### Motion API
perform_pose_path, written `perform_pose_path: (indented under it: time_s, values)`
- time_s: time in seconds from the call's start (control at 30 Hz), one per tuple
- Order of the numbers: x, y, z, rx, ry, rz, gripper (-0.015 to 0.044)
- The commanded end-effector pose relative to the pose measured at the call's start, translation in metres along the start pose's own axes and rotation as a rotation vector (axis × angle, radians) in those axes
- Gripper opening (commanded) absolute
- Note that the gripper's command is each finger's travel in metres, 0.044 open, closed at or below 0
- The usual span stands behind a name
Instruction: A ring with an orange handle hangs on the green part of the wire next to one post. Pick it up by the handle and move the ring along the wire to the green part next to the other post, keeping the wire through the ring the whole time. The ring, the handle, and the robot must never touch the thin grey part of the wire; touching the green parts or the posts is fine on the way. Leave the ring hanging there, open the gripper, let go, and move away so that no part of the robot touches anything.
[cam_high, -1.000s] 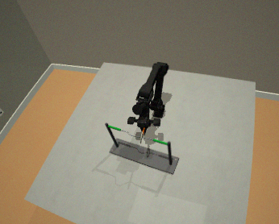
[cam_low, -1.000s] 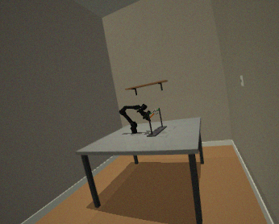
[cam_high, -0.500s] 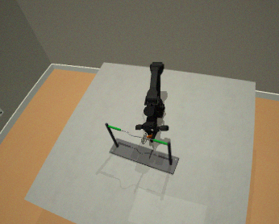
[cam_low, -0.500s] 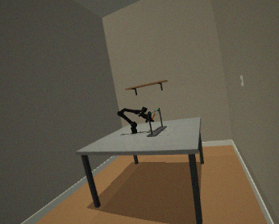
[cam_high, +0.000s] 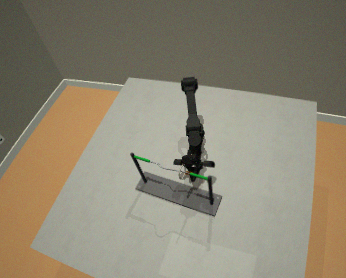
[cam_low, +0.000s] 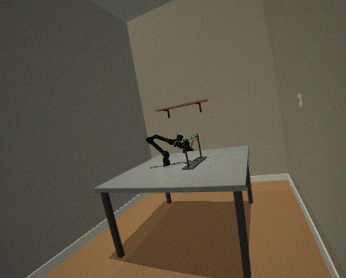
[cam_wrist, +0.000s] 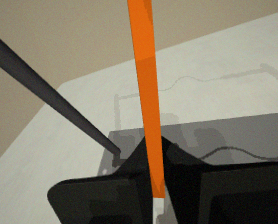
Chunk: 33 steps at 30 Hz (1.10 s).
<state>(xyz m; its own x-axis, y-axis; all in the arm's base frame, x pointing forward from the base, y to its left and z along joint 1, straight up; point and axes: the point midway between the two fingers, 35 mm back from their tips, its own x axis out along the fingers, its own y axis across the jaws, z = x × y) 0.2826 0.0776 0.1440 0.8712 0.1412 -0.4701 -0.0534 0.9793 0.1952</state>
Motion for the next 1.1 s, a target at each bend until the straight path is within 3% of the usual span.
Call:
perform_pose_path:
  time_s: [0.0,1.07]
  values:
    - [0.001,0.003,0.001,-0.009,-0.009,-0.019,-0.015]
    - [0.005,0.021,-0.001,-0.099,-0.006,-0.082,-0.015]
